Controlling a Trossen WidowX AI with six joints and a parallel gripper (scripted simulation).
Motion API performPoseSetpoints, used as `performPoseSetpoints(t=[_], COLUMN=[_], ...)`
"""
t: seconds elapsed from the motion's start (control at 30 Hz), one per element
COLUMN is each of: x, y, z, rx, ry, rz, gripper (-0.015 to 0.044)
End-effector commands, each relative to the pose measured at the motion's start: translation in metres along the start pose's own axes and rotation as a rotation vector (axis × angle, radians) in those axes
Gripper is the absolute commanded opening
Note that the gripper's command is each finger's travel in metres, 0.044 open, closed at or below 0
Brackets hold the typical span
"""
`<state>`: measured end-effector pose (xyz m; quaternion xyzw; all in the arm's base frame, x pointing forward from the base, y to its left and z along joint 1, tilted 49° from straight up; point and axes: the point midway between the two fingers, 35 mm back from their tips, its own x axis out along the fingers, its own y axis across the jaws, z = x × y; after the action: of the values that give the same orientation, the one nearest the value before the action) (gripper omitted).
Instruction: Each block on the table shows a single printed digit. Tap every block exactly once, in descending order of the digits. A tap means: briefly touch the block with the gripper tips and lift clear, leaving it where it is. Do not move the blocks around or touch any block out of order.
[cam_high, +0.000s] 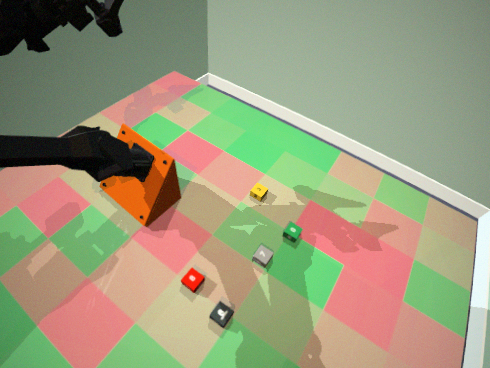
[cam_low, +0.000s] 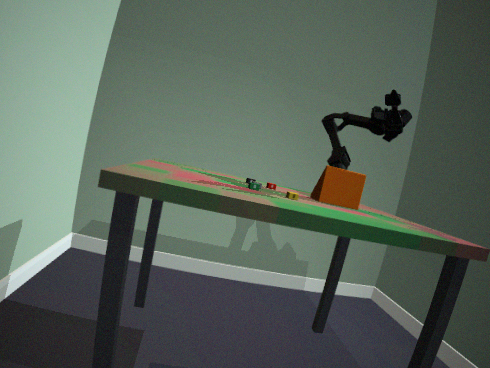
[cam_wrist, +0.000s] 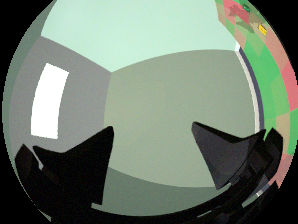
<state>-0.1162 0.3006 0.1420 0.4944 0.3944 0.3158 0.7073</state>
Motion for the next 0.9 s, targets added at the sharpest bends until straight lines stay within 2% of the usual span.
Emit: performPoseSetpoints(t=[0.0, 0.23, 0.43, 0.67, 0.87], x=[0.041, 0.095, 0.112, 0.097, 0.056], y=[-0.005, -0.023, -0.046, -0.077, -0.104], z=[0.036, 0.124, 0.208, 0.304, 0.374], rx=[-0.195, -0.513, -0.722, -0.861, -0.871], ry=[-0.143, -0.351, -0.438, -0.405, -0.249], rz=[-0.106, -0.401, -0.735, -1.179, -1.554], gripper=[0.04, 0.04, 0.04, 0.04, 0.04])
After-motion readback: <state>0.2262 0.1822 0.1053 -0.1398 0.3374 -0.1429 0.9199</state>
